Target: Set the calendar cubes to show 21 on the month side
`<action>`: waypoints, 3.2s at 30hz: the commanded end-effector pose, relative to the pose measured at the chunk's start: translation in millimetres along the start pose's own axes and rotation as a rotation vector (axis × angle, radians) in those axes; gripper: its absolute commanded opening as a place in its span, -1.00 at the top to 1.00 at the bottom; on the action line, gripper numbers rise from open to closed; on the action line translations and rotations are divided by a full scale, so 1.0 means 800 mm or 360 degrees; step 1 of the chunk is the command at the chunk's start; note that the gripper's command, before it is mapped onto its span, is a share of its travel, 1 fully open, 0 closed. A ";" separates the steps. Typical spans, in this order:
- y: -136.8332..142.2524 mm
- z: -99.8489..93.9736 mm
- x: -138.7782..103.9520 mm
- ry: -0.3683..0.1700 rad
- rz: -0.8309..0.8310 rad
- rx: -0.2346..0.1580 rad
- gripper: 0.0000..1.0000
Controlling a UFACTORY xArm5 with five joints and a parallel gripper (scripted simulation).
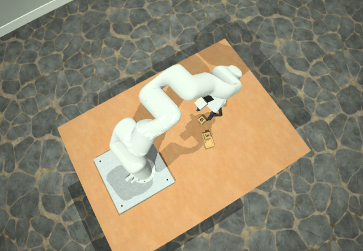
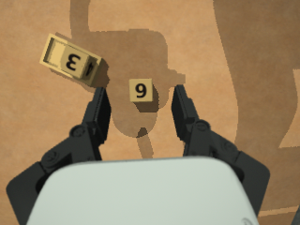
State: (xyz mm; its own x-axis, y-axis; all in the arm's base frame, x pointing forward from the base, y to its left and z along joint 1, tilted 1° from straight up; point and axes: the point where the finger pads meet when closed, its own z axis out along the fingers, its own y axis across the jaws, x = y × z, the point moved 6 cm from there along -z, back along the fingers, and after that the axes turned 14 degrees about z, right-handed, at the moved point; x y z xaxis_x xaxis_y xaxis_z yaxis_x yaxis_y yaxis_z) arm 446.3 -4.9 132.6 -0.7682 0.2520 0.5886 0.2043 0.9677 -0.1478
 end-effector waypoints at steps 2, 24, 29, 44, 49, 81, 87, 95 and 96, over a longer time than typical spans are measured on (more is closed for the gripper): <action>-0.004 -0.001 0.016 -0.0255 0.0000 -0.0064 -0.42; -0.010 0.007 0.042 -0.0670 0.0000 -0.0168 -0.42; -0.011 0.008 0.044 -0.0716 0.0000 -0.0180 -0.42; -0.016 0.019 0.063 -0.1041 -0.0001 -0.0261 -1.00; -0.016 0.019 0.063 -0.1041 -0.0001 -0.0261 -1.00; -0.017 0.018 0.068 -0.1043 -0.0012 -0.0258 0.01; -0.017 0.018 0.068 -0.1043 -0.0012 -0.0258 0.01; -0.017 0.018 0.068 -0.1043 -0.0012 -0.0258 0.01; -0.017 0.018 0.068 -0.1043 -0.0012 -0.0258 0.01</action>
State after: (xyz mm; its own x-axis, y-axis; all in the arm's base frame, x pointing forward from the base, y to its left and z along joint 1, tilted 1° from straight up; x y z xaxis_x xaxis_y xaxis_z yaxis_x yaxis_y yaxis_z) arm 392.1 -4.4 153.7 -0.9689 0.2468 -0.0190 0.2467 0.9691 0.0046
